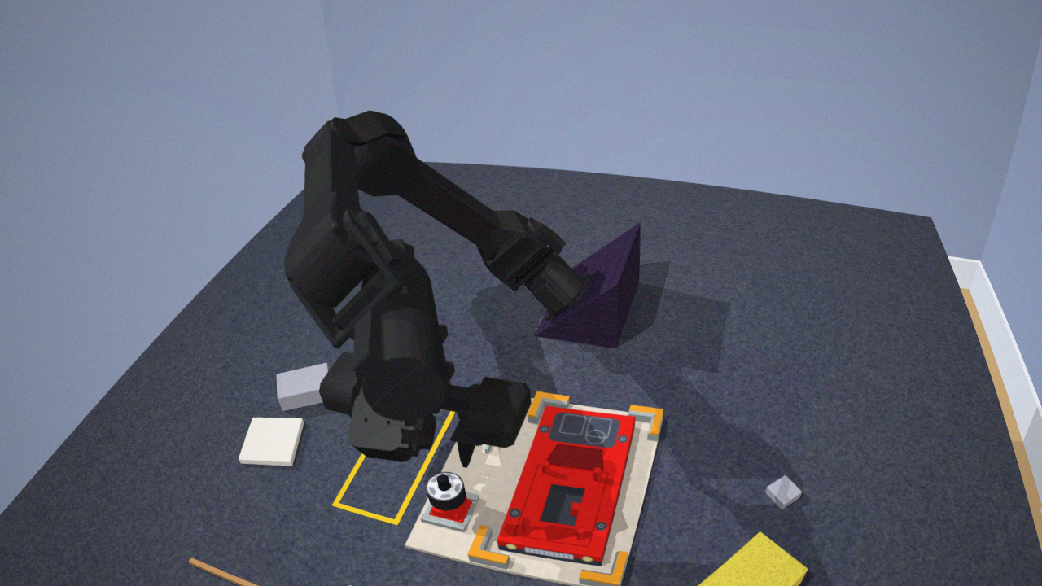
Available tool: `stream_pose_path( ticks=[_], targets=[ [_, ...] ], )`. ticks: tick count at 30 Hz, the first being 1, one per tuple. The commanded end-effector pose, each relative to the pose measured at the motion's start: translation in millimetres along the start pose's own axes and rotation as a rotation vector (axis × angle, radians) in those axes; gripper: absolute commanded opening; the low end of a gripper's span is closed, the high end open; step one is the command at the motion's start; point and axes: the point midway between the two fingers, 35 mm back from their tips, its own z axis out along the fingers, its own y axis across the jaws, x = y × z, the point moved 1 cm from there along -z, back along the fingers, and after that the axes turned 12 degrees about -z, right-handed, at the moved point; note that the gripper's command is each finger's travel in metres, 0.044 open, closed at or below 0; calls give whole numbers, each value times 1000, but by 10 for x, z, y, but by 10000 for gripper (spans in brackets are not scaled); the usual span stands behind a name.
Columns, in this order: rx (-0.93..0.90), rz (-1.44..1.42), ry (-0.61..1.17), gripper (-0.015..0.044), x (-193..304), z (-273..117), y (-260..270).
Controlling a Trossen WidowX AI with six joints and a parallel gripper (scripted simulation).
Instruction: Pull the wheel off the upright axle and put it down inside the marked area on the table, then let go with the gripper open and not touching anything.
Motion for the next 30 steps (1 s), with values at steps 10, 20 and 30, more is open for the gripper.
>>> stream_pose_path(
  ticks=[10, 20, 30],
  targets=[
    [7, -1, 6, 300, 41, 615, -16],
    [3, 0, 14, 175, 44, 613, -9],
    [3, 0, 14, 10, 44, 605, -9]
  ],
)
